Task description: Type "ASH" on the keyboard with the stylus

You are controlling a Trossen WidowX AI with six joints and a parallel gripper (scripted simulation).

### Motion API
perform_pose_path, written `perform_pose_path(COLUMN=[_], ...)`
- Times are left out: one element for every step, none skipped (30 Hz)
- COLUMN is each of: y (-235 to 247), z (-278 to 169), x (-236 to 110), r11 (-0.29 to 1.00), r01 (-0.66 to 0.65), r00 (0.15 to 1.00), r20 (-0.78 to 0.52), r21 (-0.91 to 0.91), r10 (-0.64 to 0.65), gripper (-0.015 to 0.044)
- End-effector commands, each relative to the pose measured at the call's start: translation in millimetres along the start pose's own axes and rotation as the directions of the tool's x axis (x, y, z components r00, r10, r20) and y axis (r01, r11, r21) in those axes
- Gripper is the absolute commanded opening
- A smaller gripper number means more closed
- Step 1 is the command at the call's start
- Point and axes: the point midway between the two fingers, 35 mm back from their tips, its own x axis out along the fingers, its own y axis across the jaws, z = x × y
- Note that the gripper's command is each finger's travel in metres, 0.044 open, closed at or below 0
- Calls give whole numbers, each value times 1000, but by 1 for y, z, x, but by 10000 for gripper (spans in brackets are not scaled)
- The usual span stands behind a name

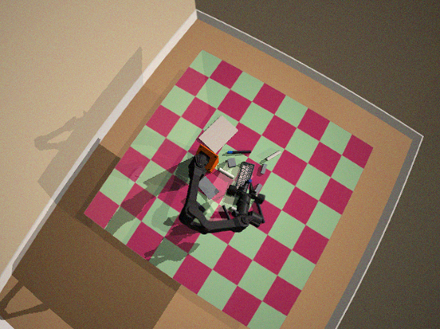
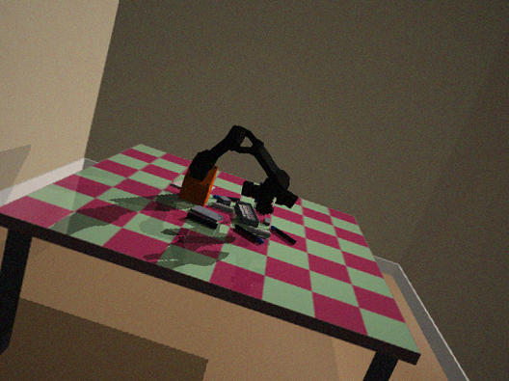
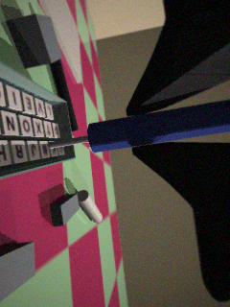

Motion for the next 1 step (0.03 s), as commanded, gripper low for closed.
perform_pose_path(y=[0], z=[0], x=[1], r11=[1000], r01=[1], r00=[1000], r20=[0], r21=[-2], r10=[-1], gripper=[81])
